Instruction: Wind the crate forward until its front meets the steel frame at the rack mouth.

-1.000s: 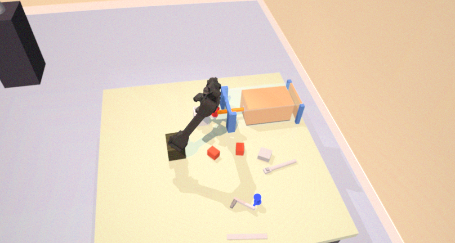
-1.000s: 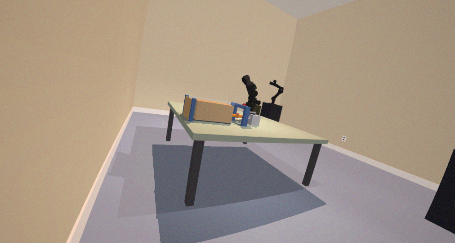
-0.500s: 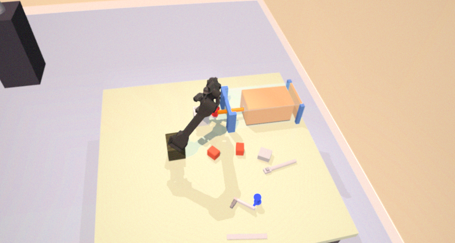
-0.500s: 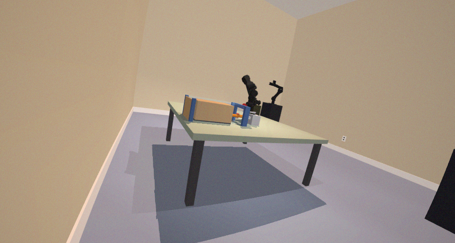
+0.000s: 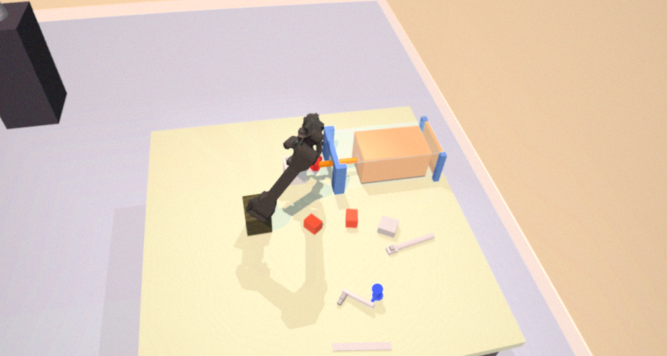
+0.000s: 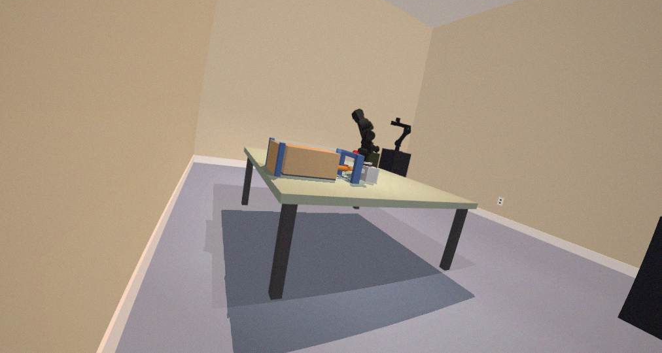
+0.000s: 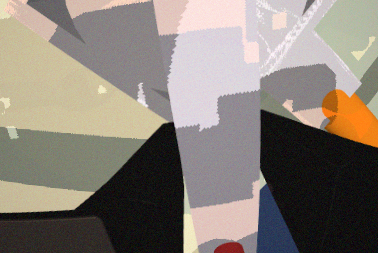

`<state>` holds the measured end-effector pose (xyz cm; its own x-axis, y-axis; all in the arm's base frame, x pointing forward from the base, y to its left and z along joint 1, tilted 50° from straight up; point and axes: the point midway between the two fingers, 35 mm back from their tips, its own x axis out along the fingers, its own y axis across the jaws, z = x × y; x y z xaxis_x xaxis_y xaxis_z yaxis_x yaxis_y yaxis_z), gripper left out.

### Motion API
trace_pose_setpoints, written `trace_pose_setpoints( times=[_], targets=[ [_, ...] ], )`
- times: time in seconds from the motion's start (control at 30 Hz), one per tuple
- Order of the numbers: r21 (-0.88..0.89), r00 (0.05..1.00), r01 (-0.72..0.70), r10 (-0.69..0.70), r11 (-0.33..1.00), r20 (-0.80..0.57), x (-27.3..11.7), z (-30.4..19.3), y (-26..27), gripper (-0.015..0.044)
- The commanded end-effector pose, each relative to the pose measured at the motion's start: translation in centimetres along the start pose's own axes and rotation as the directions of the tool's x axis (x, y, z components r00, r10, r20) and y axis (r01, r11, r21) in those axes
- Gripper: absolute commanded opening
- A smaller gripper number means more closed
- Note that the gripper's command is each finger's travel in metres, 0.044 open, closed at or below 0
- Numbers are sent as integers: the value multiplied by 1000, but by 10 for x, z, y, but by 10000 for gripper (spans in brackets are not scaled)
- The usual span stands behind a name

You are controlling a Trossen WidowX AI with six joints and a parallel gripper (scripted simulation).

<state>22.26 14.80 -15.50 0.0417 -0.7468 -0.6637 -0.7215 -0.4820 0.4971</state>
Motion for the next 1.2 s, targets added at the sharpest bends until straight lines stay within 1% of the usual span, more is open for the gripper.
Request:
trace_pose_setpoints(
  times=[0.0,0.33,0.7,1.17],
  targets=[
    [2,1000,0,0,1000,-15,-1,1,0,0],
    [-1,995,-5,5,1000,-97,-5,6,0,0],
    [-6,996,-2,2,1000,-90,-3,6,0,0],
    [148,996,-2,16,989,-89,-2,7,7,0]
  ],
)
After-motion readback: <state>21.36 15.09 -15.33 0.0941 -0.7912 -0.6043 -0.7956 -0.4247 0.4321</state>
